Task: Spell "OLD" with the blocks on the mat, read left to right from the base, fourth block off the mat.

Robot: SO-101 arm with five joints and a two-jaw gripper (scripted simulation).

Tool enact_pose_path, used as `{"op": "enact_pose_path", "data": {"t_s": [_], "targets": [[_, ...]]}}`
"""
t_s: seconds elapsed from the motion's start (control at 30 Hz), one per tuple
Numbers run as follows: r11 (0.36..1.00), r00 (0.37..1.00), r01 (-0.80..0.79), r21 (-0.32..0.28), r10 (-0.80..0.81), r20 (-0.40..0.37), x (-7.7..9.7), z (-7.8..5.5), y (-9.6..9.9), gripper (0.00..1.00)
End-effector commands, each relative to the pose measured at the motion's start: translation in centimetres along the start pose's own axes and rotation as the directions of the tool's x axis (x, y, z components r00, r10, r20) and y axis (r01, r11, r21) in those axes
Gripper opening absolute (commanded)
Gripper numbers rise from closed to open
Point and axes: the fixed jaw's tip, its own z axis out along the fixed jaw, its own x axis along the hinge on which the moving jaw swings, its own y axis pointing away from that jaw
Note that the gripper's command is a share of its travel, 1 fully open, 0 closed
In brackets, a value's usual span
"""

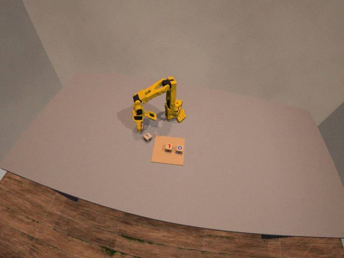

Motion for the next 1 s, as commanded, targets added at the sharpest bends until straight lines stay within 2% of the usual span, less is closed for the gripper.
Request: {"op": "enact_pose_path", "data": {"t_s": [0.0, 0.5, 0.97], "targets": [[1.0, 0.999, -0.003, 0.018, 0.003, -0.053, 0.73, -0.51, -0.19, 0.35], [1.0, 0.999, -0.003, 0.018, 0.003, -0.053, 0.72, -0.43, -0.22, 0.34], [1.0, 0.999, -0.002, 0.019, 0.003, -0.053, 0.73, -0.44, -0.6, 0.28]]}}
